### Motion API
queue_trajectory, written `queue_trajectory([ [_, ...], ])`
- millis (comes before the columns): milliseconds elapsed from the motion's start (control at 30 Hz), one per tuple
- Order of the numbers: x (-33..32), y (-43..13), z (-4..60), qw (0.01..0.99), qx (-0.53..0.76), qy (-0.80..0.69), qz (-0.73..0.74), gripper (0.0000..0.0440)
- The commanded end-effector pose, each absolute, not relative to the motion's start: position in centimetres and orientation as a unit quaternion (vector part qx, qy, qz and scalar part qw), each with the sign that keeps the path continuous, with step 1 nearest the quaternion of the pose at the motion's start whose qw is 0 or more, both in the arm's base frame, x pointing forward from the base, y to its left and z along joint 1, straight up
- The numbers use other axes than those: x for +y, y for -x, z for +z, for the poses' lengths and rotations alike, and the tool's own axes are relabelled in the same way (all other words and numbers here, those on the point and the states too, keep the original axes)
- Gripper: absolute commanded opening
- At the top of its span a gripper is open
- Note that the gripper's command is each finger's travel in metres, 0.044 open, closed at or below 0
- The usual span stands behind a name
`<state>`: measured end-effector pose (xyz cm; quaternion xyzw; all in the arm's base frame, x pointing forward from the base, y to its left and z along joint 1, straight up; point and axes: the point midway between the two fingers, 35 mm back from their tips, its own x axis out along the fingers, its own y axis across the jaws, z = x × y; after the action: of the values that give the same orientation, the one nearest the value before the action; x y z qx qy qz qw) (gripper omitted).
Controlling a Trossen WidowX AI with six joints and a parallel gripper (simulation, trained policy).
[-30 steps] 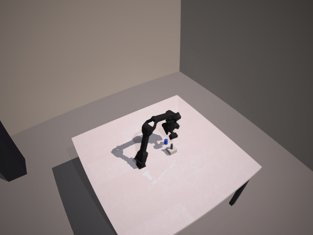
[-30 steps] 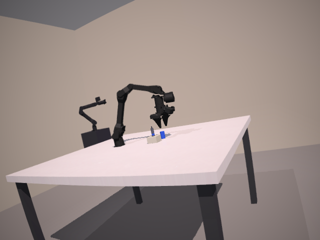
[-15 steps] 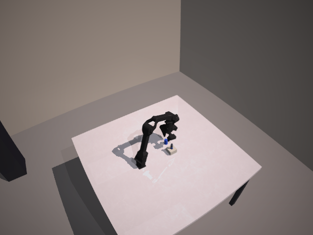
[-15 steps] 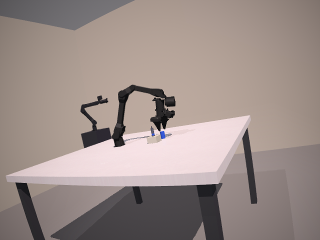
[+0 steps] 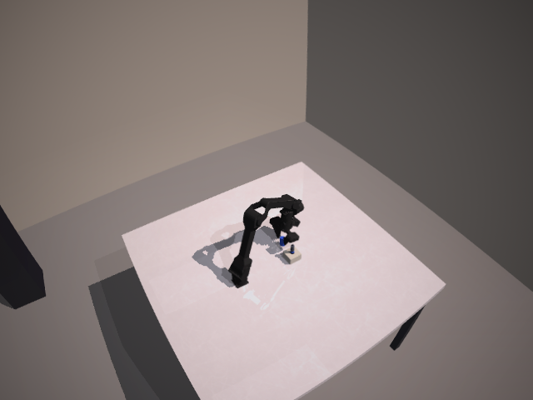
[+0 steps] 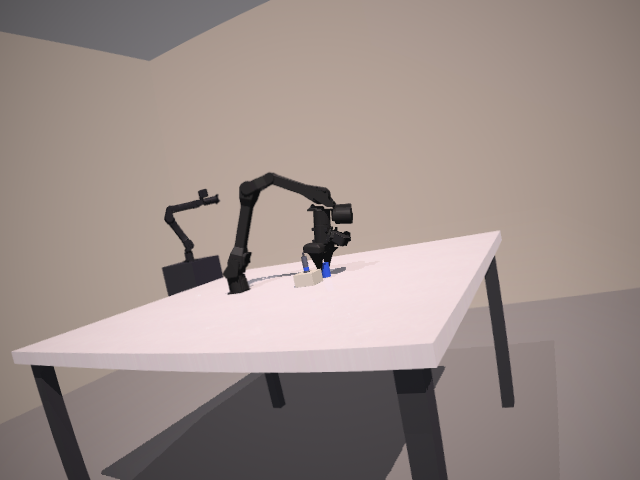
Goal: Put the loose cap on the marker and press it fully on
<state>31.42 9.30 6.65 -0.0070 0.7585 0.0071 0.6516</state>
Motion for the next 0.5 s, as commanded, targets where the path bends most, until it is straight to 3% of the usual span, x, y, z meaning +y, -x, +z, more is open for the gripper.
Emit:
queue_trajectory([
  [0,9.2,-31.2,6.0,0.651,0.759,0.020,0.012,0.0275],
  [167,9.2,-31.2,5.6,0.654,0.756,0.031,0.016,0.0225],
  [367,9.2,-31.1,6.3,0.663,0.748,0.040,0.020,0.0069],
  [467,9.0,-31.5,7.2,0.671,0.740,0.041,0.019,0.0054],
])
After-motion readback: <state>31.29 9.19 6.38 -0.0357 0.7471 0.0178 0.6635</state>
